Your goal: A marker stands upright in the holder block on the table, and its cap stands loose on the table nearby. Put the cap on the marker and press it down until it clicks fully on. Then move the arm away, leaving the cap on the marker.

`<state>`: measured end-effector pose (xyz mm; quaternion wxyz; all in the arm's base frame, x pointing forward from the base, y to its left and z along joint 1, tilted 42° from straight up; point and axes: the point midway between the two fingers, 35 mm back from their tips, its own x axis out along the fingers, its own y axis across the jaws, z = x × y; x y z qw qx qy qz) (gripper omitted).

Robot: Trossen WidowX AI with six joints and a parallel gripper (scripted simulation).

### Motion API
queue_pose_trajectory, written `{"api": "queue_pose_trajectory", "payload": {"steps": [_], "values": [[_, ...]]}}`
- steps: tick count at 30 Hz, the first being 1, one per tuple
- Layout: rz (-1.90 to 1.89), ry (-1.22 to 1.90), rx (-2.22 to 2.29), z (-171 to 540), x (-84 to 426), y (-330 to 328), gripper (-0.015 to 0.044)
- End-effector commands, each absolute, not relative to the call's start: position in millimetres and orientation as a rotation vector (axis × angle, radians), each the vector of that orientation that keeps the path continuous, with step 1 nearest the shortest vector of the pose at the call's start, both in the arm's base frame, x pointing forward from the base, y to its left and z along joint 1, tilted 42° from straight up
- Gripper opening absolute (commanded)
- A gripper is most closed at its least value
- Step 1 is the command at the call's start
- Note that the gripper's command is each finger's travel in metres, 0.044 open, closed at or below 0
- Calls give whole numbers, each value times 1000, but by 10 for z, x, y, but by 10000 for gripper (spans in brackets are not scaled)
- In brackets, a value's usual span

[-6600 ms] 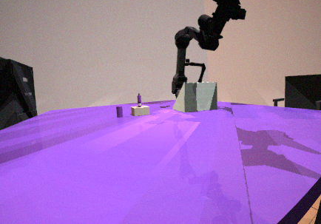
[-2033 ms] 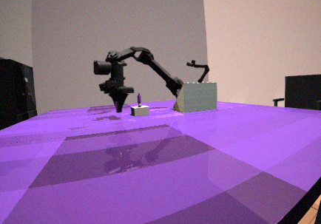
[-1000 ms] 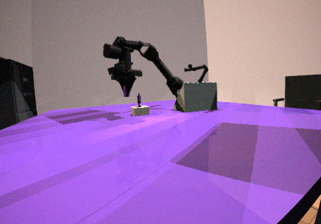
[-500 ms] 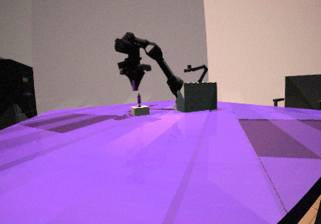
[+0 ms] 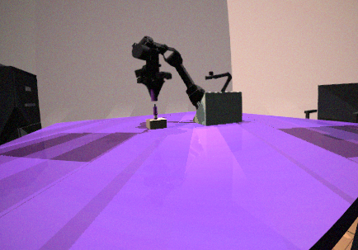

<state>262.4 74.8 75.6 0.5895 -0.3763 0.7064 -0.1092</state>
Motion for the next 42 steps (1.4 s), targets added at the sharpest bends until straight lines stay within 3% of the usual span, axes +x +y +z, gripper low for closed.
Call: {"api": "queue_pose_trajectory", "payload": {"steps": [1,42], "values": [[-252,1649,-879,728,2614,724,0],[-254,1648,-880,347,2601,381,0]]}}
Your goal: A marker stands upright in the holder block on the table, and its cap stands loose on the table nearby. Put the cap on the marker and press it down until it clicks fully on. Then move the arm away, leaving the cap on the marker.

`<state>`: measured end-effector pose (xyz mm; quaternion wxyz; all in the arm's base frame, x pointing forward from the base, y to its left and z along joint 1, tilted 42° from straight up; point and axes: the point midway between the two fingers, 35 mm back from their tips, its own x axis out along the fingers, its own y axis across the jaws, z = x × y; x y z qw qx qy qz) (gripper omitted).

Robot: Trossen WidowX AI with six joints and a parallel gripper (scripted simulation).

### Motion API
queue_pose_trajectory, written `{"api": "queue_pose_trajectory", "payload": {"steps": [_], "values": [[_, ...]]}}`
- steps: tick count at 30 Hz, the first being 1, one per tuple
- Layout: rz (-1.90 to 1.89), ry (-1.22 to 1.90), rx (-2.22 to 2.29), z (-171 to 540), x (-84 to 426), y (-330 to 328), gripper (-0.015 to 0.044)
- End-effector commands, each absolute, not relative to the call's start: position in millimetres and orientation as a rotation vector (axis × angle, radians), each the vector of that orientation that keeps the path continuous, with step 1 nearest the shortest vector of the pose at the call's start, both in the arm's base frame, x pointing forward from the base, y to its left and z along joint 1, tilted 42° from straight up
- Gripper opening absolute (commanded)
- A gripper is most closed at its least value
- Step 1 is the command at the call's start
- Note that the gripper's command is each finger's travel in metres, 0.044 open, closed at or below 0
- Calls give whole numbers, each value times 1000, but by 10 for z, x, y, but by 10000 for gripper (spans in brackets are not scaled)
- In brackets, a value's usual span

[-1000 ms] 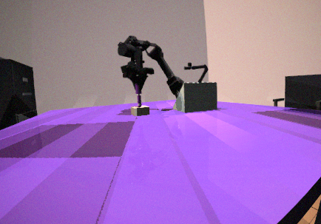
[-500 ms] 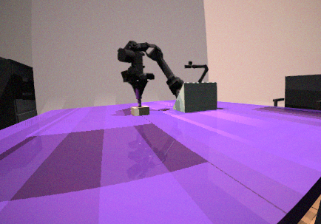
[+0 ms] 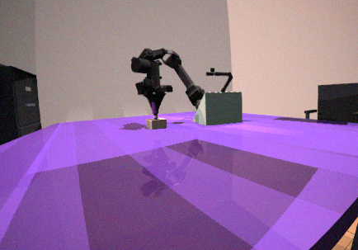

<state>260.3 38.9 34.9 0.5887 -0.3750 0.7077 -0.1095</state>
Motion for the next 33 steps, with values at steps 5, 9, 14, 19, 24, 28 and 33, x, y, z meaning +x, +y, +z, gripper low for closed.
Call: {"api": "queue_pose_trajectory", "payload": {"steps": [5,9,14,19,24,28,33], "values": [[-255,1648,-873,349,2603,389,131],[-255,1648,-873,349,2603,389,236],[-255,1648,-873,349,2603,389,368],[-255,1648,-873,362,2606,403,440],[-252,1649,-872,765,2633,774,440],[-252,1650,-872,906,2618,888,440],[-437,1582,-698,866,2615,847,335]]}}
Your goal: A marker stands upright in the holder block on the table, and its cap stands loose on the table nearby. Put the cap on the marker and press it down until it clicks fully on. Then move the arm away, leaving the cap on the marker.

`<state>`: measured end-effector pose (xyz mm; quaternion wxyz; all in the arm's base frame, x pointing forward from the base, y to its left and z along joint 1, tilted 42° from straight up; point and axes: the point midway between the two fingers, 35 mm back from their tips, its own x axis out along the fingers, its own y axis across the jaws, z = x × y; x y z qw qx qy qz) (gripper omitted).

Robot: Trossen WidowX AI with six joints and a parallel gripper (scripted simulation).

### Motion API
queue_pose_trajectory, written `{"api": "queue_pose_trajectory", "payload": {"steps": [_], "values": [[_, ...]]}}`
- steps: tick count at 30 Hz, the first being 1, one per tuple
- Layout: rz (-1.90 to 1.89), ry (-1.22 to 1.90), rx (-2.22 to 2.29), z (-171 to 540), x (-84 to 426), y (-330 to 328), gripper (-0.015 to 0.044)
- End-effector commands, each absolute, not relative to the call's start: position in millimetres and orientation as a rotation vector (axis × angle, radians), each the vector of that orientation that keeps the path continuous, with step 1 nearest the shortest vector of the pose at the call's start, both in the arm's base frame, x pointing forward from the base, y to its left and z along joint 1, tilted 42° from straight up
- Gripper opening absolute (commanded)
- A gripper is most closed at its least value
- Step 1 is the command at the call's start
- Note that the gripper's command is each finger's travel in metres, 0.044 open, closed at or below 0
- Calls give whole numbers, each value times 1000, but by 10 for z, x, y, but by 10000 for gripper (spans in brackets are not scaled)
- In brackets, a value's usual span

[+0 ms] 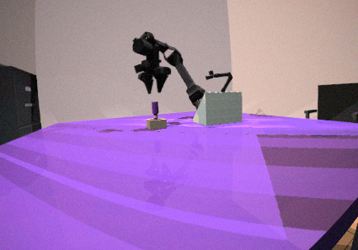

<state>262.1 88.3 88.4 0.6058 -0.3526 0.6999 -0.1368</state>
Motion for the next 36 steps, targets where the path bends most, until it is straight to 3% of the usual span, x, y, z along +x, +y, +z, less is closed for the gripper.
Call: {"api": "queue_pose_trajectory", "payload": {"steps": [1,13,36], "values": [[-495,1557,-641,853,2613,834,309],[-540,1536,-595,843,2612,823,0],[-541,1535,-595,694,2609,691,0]]}}
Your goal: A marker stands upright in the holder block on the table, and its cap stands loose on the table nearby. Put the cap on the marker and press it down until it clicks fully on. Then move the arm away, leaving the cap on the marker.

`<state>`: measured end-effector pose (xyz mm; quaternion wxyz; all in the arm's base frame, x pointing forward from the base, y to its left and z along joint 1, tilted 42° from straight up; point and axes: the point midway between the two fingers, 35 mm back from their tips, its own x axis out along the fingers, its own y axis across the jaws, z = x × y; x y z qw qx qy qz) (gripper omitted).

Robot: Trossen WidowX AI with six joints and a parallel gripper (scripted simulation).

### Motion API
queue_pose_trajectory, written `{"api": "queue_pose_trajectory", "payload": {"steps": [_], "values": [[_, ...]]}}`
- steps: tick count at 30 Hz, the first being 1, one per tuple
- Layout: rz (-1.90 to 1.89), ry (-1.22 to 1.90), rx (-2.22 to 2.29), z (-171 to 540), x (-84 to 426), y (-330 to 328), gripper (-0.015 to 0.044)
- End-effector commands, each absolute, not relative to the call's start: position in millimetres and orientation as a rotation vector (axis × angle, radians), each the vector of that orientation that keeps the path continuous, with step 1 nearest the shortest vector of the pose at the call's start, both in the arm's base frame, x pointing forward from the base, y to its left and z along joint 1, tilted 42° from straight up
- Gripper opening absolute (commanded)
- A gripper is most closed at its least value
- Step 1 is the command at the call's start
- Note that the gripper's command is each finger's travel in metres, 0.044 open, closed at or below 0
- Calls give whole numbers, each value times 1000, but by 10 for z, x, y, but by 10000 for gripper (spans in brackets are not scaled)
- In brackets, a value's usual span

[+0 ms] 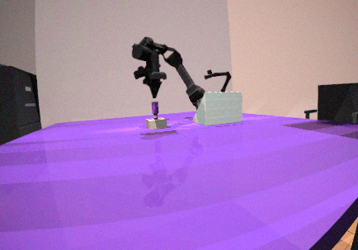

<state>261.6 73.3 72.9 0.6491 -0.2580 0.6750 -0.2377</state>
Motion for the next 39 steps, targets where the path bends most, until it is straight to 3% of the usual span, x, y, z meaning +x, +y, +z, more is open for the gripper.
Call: {"api": "queue_pose_trajectory", "payload": {"steps": [1,22,32,39], "values": [[-541,1535,-595,683,2608,681,0],[-534,1526,-586,585,2626,621,0],[-445,1487,-607,1239,2614,1185,0],[-445,1487,-607,1239,2614,1185,184]]}}
